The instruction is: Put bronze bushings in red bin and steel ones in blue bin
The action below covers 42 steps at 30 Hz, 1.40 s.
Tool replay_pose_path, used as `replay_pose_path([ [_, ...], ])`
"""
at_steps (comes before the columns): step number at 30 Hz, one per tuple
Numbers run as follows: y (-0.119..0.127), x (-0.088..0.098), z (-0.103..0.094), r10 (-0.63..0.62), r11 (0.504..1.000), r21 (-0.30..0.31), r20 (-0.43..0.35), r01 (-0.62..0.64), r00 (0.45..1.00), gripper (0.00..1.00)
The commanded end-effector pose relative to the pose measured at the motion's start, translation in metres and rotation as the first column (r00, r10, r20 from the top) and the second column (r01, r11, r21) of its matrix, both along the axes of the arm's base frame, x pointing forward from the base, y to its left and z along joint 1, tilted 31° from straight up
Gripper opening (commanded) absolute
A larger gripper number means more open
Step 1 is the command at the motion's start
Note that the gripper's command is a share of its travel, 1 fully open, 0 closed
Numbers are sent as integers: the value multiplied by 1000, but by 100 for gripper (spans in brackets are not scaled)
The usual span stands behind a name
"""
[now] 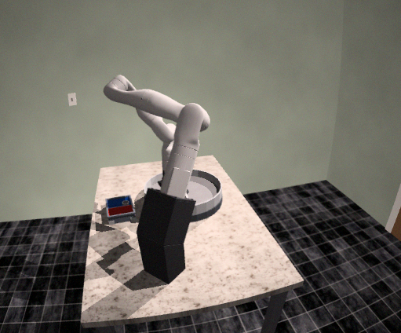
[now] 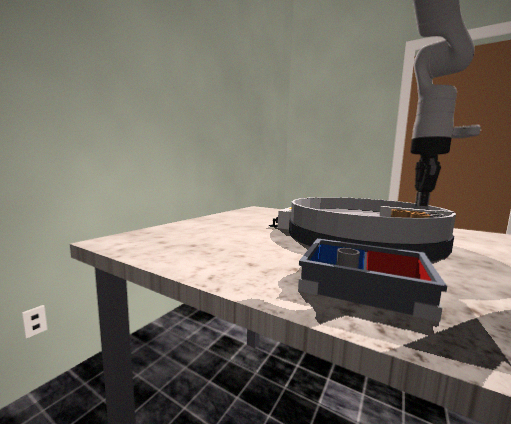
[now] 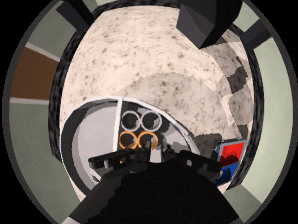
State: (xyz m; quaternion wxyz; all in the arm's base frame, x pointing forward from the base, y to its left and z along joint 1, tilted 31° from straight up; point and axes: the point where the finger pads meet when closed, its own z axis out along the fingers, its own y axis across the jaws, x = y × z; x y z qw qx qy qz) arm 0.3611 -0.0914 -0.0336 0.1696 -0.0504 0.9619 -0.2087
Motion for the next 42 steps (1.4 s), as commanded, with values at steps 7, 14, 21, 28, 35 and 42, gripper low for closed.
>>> replay_pose_path([
  [7, -7, 1, -10, -4, 1000, -6, -6, 4, 1000, 18],
  [14, -7, 1, -10, -4, 1000, -6, -6, 4, 1000, 18],
  [21, -10, 4, -15, -4, 1000, -6, -6, 3, 1000, 18],
  [28, -12, 6, -20, -4, 1000, -6, -6, 4, 1000, 18],
  [35, -14, 7, -24, -4, 1000, -6, -6, 4, 1000, 18],
  [42, -16, 9, -29, -4, 1000, -6, -6, 4, 1000, 18],
])
